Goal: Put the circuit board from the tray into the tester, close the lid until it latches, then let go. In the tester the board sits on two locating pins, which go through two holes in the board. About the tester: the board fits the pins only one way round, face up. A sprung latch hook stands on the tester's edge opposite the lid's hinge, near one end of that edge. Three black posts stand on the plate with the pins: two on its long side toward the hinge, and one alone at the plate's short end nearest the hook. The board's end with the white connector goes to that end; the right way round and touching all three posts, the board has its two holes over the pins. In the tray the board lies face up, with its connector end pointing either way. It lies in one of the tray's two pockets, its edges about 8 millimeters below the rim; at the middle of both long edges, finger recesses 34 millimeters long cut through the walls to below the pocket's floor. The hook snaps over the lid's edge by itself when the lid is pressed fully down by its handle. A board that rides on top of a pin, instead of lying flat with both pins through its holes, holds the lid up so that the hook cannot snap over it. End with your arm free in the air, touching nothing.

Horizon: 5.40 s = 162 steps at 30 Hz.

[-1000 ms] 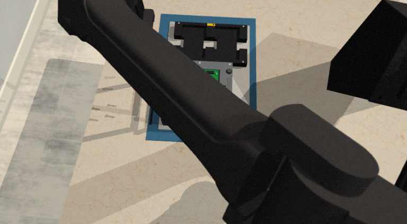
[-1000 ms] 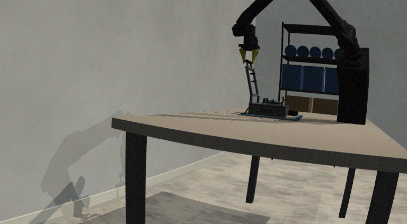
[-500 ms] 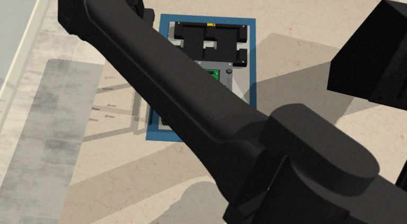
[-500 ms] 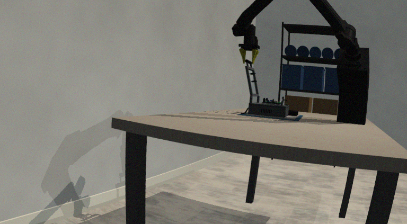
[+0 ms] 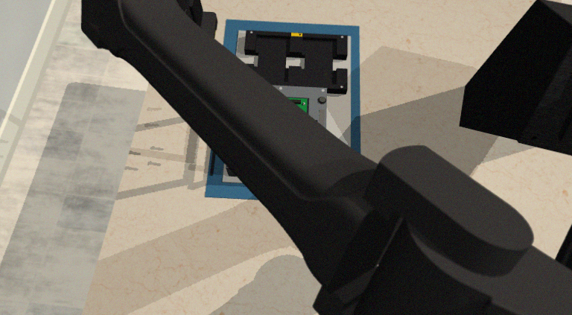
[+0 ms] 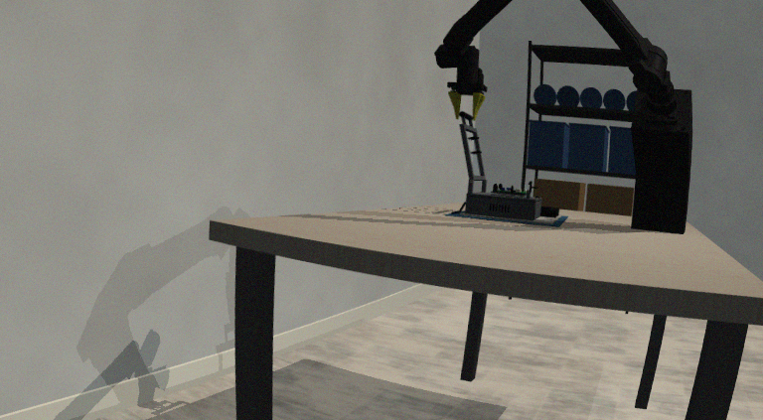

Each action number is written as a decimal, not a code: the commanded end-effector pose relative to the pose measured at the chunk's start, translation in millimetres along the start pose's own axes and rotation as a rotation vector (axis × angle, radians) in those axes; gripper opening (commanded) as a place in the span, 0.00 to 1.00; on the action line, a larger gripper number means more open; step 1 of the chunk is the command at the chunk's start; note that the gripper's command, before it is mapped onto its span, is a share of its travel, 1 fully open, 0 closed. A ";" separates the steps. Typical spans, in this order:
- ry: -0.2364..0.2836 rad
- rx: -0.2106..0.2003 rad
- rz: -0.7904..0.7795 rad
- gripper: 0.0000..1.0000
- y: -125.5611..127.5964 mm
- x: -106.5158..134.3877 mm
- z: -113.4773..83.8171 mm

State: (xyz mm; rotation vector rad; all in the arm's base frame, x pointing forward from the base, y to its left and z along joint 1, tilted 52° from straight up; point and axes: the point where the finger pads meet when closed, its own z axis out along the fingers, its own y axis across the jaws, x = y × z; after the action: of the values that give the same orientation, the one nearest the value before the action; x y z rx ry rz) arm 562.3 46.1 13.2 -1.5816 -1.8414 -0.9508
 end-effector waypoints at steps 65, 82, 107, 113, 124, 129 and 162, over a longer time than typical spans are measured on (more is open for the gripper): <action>-0.012 -0.038 0.005 0.48 2.8 -18.8 -16.1; -0.014 -0.041 0.001 0.00 6.0 -17.4 -17.0; -0.016 -0.042 -0.001 0.00 8.0 -16.3 -17.5; -0.016 -0.042 -0.001 0.00 8.0 -16.2 -17.5; -0.016 -0.042 -0.001 0.00 7.7 -16.2 -17.5; -0.016 -0.042 0.000 0.00 6.7 -16.3 -17.7; -0.019 -0.045 -0.011 0.00 -3.8 -7.9 -26.3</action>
State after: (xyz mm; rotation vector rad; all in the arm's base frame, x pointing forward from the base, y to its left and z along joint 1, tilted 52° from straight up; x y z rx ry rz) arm 559.5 44.6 11.7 -1.5803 -1.8421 -0.9590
